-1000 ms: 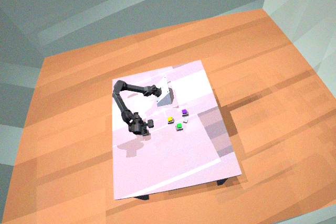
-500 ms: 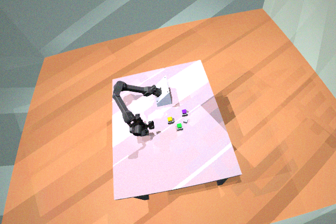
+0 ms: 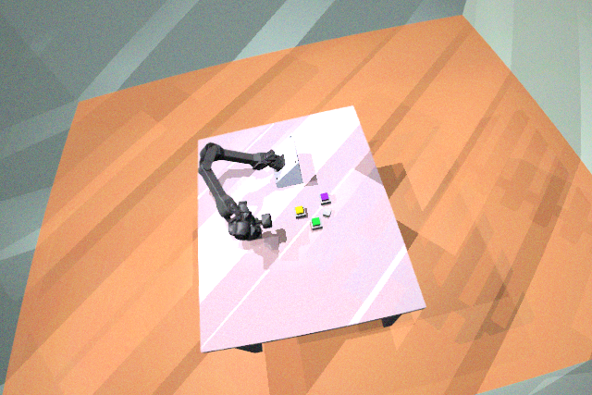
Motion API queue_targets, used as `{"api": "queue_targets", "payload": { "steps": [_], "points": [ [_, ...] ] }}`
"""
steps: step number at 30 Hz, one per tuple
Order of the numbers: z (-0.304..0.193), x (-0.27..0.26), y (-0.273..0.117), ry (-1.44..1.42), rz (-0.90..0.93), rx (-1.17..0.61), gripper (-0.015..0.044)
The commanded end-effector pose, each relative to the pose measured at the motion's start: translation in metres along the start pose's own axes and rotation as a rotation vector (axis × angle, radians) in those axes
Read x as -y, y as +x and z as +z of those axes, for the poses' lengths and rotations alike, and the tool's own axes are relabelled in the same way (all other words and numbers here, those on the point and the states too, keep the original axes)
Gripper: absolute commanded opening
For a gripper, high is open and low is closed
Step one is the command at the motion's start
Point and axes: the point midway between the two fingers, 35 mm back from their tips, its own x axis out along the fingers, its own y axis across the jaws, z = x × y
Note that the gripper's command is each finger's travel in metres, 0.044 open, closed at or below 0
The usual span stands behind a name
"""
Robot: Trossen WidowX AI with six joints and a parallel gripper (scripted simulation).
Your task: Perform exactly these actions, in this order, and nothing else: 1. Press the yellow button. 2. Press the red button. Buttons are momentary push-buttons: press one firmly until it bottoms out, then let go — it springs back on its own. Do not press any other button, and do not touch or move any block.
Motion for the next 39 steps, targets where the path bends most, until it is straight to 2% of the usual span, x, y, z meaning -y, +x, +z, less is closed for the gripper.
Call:
{"api": "queue_targets", "payload": {
  "steps": [1, 5, 8, 11, 15, 25, 26, 32, 39],
  "points": [
    [0.0, 0.0, 0.0, -0.006, 0.001, 0.0, 0.002],
    [0.0, 0.0, -0.003, -0.001, 0.0, 0.0, 0.002],
    [0.0, -0.001, -0.03, -0.006, 0.003, -0.001, 0.002],
    [0.0, -0.001, -0.032, -0.006, 0.003, -0.001, 0.002],
    [0.009, -0.027, -0.037, -0.072, 0.035, 0.013, 0.0125],
    [0.032, -0.161, -0.069, -0.104, 0.114, 0.023, 0.0387],
    [0.031, -0.175, -0.073, -0.1, 0.116, 0.021, 0.04],
    [0.011, -0.262, -0.091, -0.073, 0.108, 0.004, 0.04],
    [-0.039, -0.35, -0.1, -0.026, 0.049, -0.005, 0.04]
  ]
}}
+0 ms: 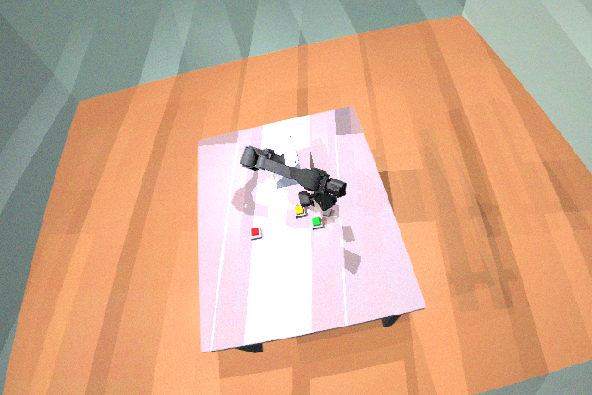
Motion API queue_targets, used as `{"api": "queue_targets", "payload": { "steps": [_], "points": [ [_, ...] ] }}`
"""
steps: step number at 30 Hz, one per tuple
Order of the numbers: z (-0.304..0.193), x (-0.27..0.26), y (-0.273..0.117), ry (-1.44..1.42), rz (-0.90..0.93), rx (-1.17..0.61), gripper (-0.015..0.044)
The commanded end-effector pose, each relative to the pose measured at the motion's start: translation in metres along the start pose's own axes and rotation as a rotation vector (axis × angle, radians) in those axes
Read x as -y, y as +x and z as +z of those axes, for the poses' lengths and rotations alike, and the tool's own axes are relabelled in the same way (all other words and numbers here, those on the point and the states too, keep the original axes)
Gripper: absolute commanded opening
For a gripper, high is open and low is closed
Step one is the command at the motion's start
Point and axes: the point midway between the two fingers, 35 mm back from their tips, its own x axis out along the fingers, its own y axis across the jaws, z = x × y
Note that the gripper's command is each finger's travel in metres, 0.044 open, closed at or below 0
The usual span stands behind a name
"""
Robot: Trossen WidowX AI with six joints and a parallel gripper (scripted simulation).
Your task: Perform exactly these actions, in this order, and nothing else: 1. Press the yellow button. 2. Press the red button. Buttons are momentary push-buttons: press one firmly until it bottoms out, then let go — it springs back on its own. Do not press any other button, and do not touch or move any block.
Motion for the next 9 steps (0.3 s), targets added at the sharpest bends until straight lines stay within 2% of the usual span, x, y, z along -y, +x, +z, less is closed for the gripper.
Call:
{"api": "queue_targets", "payload": {
  "steps": [1, 9],
  "points": [
    [-0.024, -0.034, 0.001, 0.025, -0.032, -0.004, 0.04],
    [-0.036, -0.049, 0.003, 0.037, -0.05, -0.001, 0.04]
  ]
}}
